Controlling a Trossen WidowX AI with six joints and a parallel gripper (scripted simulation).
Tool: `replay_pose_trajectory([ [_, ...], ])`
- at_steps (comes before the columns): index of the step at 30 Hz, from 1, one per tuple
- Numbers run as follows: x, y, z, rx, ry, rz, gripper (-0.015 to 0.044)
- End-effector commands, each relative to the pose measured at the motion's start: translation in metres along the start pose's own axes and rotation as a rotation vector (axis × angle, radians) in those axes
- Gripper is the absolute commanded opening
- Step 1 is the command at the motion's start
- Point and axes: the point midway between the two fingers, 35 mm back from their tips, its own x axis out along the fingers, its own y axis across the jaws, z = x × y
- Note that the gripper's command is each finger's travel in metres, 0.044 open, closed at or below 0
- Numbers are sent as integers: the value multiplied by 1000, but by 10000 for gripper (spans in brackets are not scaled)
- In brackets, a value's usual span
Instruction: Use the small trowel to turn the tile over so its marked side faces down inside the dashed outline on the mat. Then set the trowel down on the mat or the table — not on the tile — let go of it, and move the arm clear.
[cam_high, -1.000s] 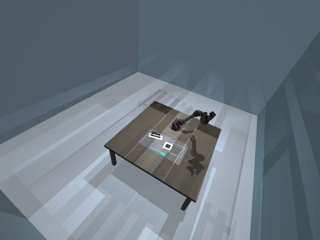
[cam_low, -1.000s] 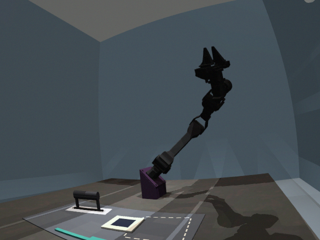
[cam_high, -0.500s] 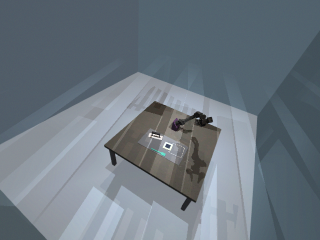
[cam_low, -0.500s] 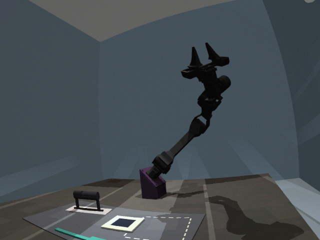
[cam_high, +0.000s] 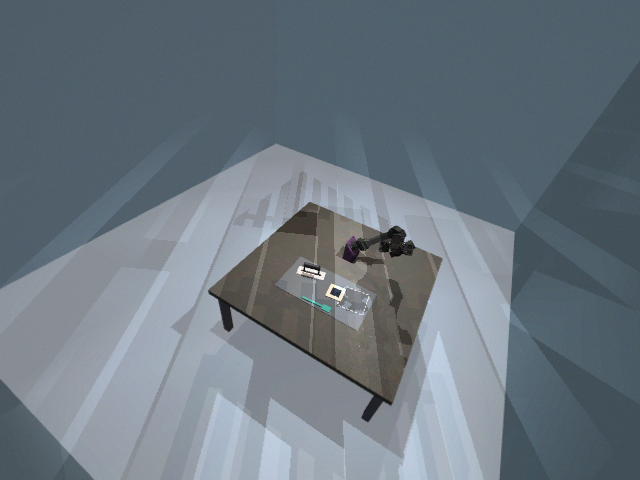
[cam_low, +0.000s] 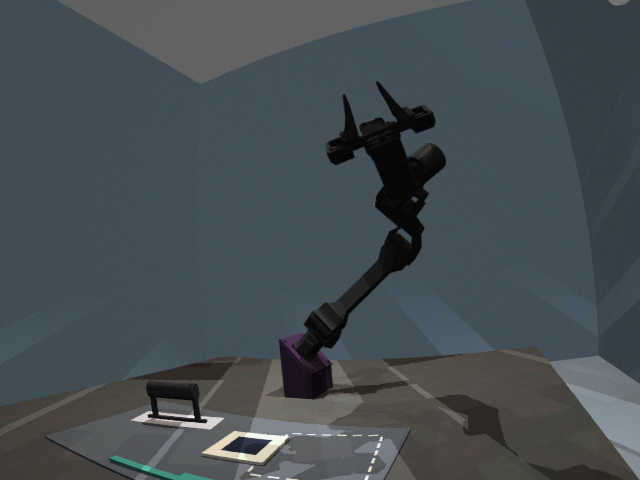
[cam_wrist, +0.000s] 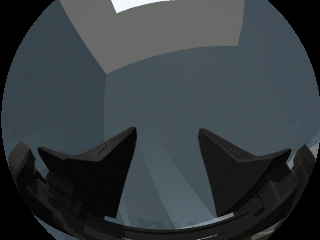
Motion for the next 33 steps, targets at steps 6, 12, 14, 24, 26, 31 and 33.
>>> replay_pose_trajectory([
  [6, 16, -42, -32, -272, 104, -70, 270],
  [12, 24, -68, -51, -459, 182, -108, 270],
  [14, 28, -80, -50, -514, 189, -139, 270],
  [24, 37, -134, -66, -781, 308, -225, 270],
  [26, 39, -151, -69, -836, 340, -251, 270],
  [31, 41, -191, -75, -957, 418, -309, 270],
  [33, 41, -199, -76, -984, 438, -321, 270],
])
